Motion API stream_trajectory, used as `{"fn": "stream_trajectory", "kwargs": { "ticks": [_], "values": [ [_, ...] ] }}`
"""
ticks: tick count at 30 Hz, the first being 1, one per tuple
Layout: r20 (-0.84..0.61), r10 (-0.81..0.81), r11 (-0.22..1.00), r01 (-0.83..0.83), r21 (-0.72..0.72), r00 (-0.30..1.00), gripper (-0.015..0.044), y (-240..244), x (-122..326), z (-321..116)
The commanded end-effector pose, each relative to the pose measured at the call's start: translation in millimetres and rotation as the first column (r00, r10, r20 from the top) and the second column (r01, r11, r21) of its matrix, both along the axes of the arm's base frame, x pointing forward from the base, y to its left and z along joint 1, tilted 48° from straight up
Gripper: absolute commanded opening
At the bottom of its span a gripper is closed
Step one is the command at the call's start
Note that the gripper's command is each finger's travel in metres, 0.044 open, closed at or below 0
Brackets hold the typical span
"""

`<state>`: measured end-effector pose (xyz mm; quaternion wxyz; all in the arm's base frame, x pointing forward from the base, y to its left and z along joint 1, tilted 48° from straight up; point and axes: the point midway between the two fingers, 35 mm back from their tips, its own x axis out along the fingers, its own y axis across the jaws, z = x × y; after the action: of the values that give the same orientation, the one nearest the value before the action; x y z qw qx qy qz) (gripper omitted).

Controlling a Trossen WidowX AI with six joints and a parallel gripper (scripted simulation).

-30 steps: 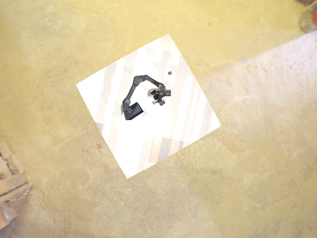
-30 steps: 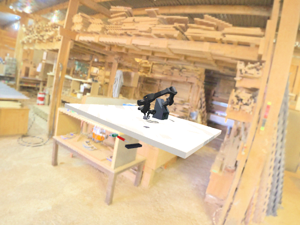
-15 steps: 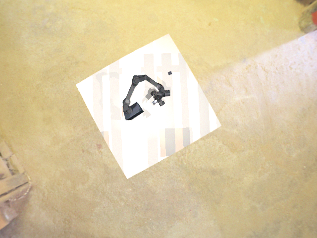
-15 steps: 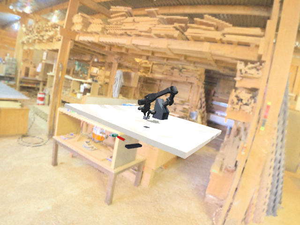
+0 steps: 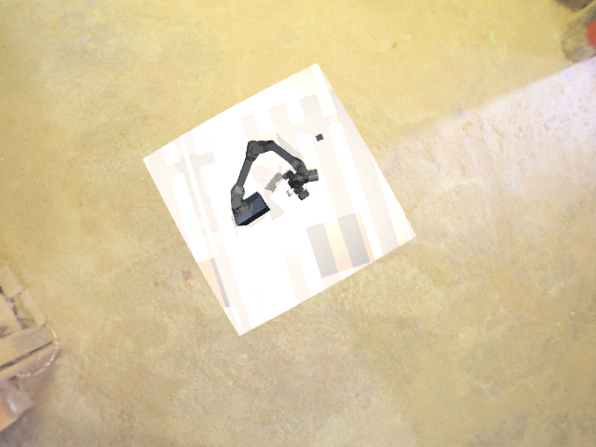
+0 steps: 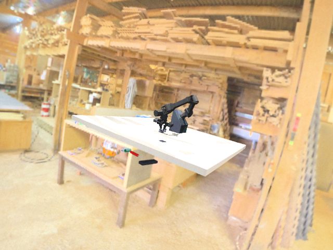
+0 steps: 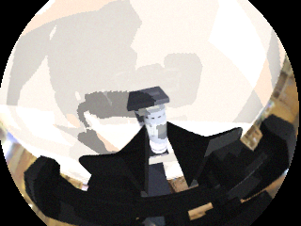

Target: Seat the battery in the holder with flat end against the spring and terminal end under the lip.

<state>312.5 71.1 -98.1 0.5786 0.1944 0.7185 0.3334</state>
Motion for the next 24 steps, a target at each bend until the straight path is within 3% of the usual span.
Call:
{"fn": "stream_trajectory", "kwargs": {
  "ticks": [1, 24],
  "values": [
    [0.034, -0.019, 1.000, 0.019, 0.000, 0.999, 0.0083, 0.6, 4.5, -0.8],
    [0.103, -0.088, 0.996, 0.087, 0.012, 0.991, 0.0083, 2.3, 0.3, 0.2]
  ]
}}
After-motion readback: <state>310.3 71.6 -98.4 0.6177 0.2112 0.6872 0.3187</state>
